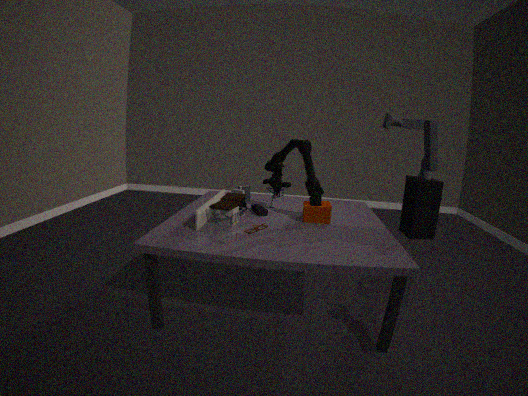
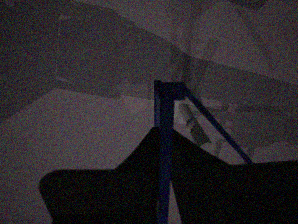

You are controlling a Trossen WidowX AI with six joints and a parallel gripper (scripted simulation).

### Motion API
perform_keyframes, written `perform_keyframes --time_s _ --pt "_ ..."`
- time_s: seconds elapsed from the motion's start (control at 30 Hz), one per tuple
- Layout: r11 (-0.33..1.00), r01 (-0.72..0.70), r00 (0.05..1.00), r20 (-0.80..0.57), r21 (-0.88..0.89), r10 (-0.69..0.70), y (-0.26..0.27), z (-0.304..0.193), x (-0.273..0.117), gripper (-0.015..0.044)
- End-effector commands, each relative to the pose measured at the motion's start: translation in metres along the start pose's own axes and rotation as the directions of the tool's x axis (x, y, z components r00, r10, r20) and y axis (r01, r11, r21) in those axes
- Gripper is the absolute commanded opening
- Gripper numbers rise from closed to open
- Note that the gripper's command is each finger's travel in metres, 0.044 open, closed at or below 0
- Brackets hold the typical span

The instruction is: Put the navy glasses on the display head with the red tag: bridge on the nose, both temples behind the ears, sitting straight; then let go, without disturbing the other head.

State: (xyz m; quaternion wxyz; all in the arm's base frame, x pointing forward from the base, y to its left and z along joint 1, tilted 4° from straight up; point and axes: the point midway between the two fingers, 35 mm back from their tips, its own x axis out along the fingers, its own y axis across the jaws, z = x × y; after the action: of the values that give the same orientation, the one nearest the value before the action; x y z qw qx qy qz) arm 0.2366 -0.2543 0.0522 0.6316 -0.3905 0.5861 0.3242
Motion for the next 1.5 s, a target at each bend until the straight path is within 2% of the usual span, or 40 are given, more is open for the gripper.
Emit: perform_keyframes --time_s 0.0,1.47 --pt "1.000 -0.014 1.000 0.007 0.004 0.014 0.005 0.002 0.027 0.0000" --pt "1.000 -0.016 1.000 0.005 0.004 0.016 0.026 -0.019 0.028 0.0000"
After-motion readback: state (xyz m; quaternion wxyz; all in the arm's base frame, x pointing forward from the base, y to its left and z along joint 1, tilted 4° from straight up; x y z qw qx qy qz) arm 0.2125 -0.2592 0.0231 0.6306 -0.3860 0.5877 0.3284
